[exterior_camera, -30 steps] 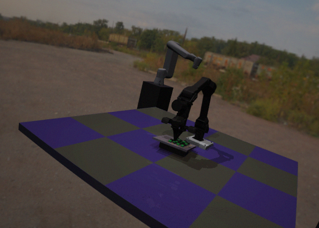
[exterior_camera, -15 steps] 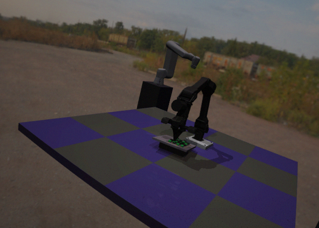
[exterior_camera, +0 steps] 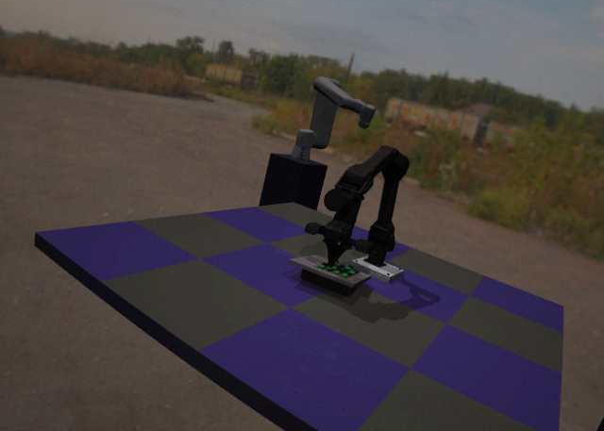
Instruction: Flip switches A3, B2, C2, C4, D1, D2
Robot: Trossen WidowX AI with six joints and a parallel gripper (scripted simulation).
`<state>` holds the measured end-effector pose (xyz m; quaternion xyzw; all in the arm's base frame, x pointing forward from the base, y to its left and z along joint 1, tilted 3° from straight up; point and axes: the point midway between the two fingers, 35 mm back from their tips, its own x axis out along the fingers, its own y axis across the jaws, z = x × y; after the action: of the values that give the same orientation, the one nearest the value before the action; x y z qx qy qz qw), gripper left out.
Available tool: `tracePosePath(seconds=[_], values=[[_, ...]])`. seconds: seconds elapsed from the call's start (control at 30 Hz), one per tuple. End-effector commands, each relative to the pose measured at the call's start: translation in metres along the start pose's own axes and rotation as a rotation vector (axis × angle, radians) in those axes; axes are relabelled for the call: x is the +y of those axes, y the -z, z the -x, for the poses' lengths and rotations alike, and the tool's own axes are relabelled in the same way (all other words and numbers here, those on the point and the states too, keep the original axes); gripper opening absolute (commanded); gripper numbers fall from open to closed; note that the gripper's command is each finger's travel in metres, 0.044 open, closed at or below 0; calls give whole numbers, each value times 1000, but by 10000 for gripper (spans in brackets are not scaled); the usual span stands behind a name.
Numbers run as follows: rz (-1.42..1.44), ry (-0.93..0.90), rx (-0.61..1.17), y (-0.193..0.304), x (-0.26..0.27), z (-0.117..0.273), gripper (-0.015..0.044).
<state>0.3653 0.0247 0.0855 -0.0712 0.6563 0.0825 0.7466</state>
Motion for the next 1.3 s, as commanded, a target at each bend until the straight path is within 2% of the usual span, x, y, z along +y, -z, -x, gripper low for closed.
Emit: tracePosePath(seconds=[0.0, 0.87, 0.93, 1.03, 1.27], values=[[-1, 0, -1, 0, 0, -1, 0], [-1, 0, -1, 0, 0, -4, 0], [0, 0, -6, -1, 0, 11, 0], [-1, 0, -25, 2, 0, 57, 0], [-1, 0, -26, 7, 3, 61, 0]])
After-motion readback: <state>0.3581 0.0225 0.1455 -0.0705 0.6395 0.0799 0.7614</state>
